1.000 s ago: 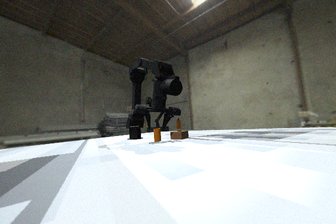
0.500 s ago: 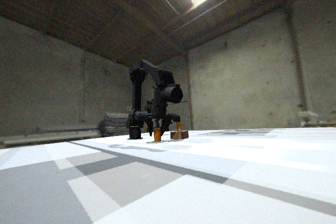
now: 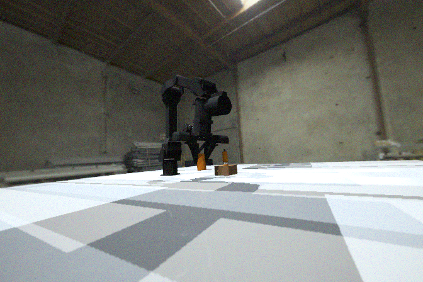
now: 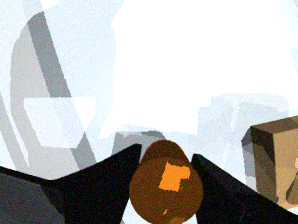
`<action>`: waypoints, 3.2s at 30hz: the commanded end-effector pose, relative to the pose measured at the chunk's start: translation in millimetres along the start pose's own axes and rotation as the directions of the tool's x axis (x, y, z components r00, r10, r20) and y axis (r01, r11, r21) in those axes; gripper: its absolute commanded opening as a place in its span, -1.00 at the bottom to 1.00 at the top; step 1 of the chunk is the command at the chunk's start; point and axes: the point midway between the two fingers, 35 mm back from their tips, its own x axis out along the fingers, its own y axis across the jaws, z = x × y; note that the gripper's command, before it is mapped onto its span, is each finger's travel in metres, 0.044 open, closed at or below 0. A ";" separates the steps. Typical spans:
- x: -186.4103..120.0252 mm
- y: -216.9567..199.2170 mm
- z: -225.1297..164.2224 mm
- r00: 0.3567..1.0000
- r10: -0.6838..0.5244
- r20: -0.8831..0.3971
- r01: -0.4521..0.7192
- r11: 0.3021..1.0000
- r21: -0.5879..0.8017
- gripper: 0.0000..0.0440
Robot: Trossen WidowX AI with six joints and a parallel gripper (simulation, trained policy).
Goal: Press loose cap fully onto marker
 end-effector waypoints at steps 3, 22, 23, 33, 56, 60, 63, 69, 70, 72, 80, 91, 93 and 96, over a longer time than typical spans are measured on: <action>-23.9 -6.9 -6.0 0.997 -0.004 -0.071 0.002 0.999 -0.041 -0.77; -71.5 -62.0 5.2 0.991 -0.049 -0.127 0.034 0.992 -0.121 -0.83; -73.2 -65.0 6.3 0.991 -0.050 -0.127 0.034 0.992 -0.125 -0.84; -84.4 -92.4 20.2 0.993 -0.049 -0.111 0.030 0.986 -0.164 -0.90; -68.4 -101.8 27.6 0.999 -0.010 -0.043 0.002 0.982 -0.189 -1.00; -61.4 -101.6 26.7 0.999 -0.006 -0.034 0.000 0.982 -0.191 -1.00; -54.0 -101.8 26.7 1.000 -0.005 -0.021 0.001 0.980 -0.200 -1.00; -37.6 -102.5 25.3 1.000 -0.006 -0.003 0.006 0.975 -0.221 -1.00; -34.8 -102.7 24.9 1.000 -0.007 -0.001 0.006 0.974 -0.225 -1.00; -29.1 -103.0 24.6 1.000 -0.007 0.003 0.007 0.972 -0.233 -1.00; -10.9 -101.8 24.7 1.000 0.006 0.015 -0.002 0.964 -0.266 -0.62; -4.0 -97.3 34.8 0.999 0.017 0.049 -0.002 0.957 -0.290 -0.12; -5.7 -96.3 38.7 0.998 0.013 0.056 0.004 0.955 -0.296 0.01; -6.8 -95.0 42.7 0.998 0.006 0.059 0.012 0.953 -0.304 0.32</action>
